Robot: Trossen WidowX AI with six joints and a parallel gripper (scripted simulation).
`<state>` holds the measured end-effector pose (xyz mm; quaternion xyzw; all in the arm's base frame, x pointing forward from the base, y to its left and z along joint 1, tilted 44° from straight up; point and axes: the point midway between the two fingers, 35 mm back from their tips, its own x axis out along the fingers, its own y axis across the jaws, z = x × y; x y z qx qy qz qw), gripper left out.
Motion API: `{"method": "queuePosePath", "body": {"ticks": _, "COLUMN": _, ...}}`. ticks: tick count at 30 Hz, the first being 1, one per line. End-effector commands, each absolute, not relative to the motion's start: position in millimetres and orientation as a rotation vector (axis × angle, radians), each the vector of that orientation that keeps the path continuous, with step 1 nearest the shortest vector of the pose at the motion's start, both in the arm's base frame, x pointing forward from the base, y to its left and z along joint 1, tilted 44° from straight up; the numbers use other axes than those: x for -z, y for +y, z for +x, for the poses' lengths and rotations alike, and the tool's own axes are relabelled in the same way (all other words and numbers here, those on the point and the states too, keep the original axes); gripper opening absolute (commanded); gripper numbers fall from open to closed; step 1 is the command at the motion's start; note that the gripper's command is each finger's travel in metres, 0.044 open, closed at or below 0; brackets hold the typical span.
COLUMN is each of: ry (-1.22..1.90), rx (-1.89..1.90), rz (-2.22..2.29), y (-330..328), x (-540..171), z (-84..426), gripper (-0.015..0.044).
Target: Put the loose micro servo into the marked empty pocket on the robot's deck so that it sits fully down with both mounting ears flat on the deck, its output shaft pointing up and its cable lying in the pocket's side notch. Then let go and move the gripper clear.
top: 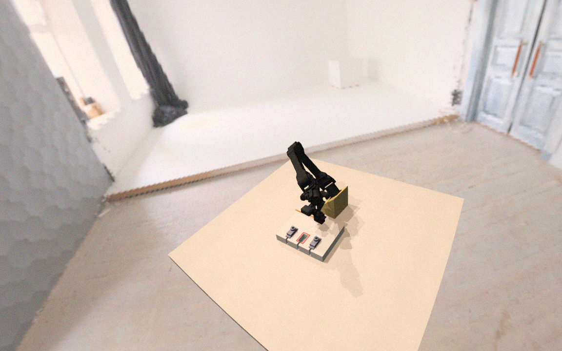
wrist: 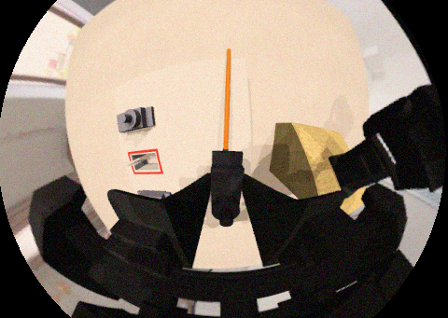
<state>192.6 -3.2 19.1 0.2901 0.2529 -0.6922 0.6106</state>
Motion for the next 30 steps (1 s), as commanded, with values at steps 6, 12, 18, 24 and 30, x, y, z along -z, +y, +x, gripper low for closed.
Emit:
{"method": "queuePosePath", "body": {"ticks": 6, "ry": 0.579, "rx": 1.585, "rz": 0.692, "y": 6, "x": -35, "z": 190, "gripper": 0.0000}}
{"method": "queuePosePath", "body": {"ticks": 12, "ry": 0.579, "rx": 1.585, "rz": 0.691, "y": 4, "x": -37, "z": 188, "gripper": 0.0000}}
{"method": "queuePosePath", "body": {"ticks": 18, "ry": 0.579, "rx": 1.585, "rz": 0.692, "y": 5, "x": -36, "z": 198, "gripper": 0.0000}}
{"method": "queuePosePath", "body": {"ticks": 24, "ry": 0.578, "rx": 1.584, "rz": 0.693, "y": 6, "x": -32, "z": 225, "gripper": 0.0000}}
{"method": "queuePosePath", "body": {"ticks": 30, "ry": 0.577, "rx": 1.584, "rz": 0.694, "y": 6, "x": -30, "z": 241, "gripper": 0.0000}}
